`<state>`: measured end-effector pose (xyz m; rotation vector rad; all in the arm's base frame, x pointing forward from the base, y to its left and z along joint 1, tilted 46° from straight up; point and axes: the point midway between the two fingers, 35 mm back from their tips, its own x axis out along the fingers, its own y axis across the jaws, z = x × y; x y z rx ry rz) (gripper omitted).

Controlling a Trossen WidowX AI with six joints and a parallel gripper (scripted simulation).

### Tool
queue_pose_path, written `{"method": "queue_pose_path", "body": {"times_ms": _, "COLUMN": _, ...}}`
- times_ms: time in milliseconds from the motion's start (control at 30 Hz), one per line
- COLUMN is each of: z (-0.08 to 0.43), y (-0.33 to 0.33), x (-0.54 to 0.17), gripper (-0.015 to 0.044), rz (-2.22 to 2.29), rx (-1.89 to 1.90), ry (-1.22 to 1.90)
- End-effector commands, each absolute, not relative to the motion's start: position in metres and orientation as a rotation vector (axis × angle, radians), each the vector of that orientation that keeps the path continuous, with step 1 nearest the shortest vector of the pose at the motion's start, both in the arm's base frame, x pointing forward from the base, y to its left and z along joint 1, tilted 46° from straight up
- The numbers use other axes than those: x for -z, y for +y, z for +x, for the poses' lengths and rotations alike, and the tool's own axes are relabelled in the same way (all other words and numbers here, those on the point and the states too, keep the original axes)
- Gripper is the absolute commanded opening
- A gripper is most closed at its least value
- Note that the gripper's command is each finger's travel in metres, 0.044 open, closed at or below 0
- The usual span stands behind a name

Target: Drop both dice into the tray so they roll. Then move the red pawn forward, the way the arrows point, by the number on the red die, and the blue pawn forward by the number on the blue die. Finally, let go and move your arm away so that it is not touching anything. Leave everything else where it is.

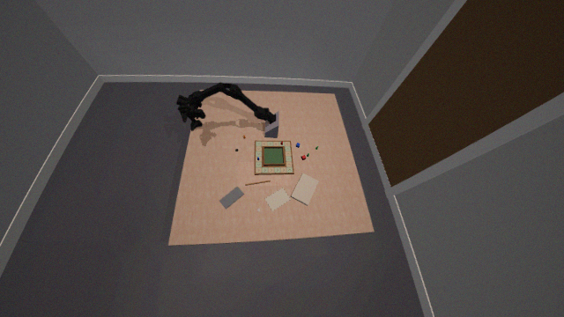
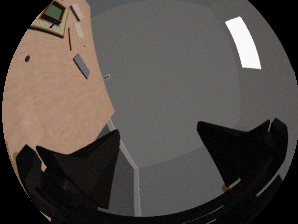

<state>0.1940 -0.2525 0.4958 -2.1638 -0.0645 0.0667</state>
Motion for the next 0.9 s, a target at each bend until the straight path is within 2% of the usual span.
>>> {"method": "queue_pose_path", "body": {"times_ms": 0, "z": 0.196, "y": -0.253, "x": -0.495, "gripper": 0.0374, "rz": -2.152, "rx": -0.069, "ry": -0.063}}
{"method": "queue_pose_path", "body": {"times_ms": 133, "z": 0.231, "y": -0.268, "x": -0.468, "gripper": 0.0275, "rz": -1.916, "rx": -0.122, "ry": -0.032}}
{"method": "queue_pose_path", "body": {"times_ms": 367, "z": 0.309, "y": -0.274, "x": -0.404, "gripper": 0.0275, "rz": -1.483, "rx": -0.252, "ry": 0.066}}
{"method": "queue_pose_path", "body": {"times_ms": 567, "z": 0.350, "y": -0.264, "x": -0.366, "gripper": 0.0275, "rz": -1.280, "rx": -0.327, "ry": 0.133}}
{"method": "queue_pose_path", "body": {"times_ms": 867, "z": 0.434, "y": -0.208, "x": -0.265, "gripper": 0.0275, "rz": -0.837, "rx": -0.504, "ry": 0.371}}
